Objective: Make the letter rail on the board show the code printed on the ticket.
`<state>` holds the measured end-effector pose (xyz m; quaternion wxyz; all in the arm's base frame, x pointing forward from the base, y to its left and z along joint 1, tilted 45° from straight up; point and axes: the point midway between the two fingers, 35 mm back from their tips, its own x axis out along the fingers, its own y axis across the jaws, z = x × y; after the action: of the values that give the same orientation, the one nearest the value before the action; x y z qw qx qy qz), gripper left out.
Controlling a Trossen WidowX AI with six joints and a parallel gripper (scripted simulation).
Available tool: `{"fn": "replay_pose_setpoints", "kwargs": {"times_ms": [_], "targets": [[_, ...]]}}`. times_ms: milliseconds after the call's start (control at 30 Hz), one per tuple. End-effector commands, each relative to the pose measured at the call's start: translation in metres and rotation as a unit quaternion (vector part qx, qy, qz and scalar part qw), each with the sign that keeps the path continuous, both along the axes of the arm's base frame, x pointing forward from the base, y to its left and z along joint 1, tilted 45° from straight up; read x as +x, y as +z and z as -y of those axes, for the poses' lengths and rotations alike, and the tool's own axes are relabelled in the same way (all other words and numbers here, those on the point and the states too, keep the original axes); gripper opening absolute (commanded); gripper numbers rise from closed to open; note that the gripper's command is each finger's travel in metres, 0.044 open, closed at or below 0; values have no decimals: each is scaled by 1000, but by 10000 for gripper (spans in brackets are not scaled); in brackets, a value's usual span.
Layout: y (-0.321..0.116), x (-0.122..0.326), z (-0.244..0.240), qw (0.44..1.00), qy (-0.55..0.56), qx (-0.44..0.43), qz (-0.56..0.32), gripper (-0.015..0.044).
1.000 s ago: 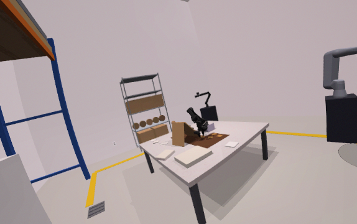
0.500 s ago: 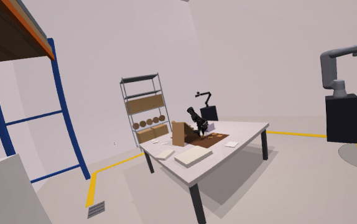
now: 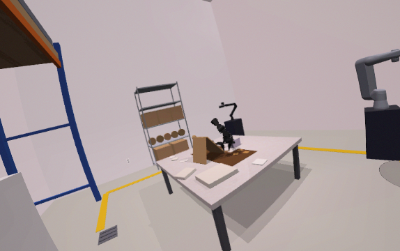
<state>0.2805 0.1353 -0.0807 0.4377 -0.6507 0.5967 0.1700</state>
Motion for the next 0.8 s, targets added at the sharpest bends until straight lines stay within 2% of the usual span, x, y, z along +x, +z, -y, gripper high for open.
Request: {"fn": "replay_pose_setpoints", "kwargs": {"times_ms": [0,367,767], "targets": [[3,0,-14,998,-13,27,52,0],[19,11,-36,973,-67,100,199,0],[42,22,-55,907,-135,194,349,0]]}}
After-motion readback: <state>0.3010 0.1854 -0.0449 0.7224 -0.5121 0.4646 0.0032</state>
